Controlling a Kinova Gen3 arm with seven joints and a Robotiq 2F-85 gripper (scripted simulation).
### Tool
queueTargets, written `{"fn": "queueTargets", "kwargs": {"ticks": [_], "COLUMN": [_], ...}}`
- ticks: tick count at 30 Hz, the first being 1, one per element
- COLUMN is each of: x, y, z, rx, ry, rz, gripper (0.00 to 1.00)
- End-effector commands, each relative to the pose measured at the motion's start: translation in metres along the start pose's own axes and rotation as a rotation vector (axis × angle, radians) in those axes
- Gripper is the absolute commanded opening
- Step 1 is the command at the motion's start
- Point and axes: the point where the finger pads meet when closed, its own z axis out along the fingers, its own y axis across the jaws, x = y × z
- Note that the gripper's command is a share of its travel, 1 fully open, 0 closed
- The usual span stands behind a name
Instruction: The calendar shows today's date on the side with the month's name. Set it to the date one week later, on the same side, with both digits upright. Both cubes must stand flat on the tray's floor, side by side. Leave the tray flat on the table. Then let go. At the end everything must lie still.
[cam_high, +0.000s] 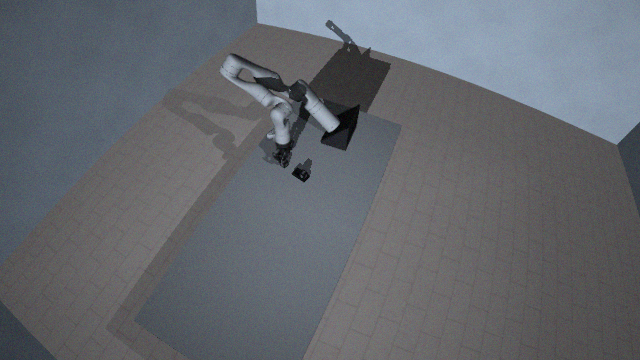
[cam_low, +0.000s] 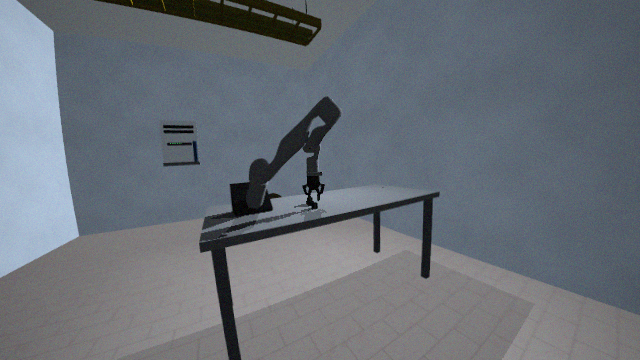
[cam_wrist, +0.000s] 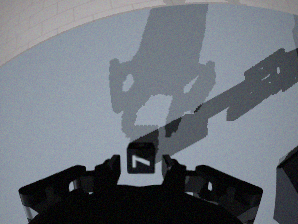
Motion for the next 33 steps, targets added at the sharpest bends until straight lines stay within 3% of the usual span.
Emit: {"fn": "queueTargets", "kwargs": {"ticks": [1,24,33], "x": [0.0,0.0,0.0], "y": [0.0,0.0,0.0], "z": [0.0,0.0,0.011], "rx": [0.001,0.001,0.001], "ry": [-0.001,-0.001,-0.001], "rz": [0.0,0.0,0.0], "gripper": [0.48,0.48,0.48]}}
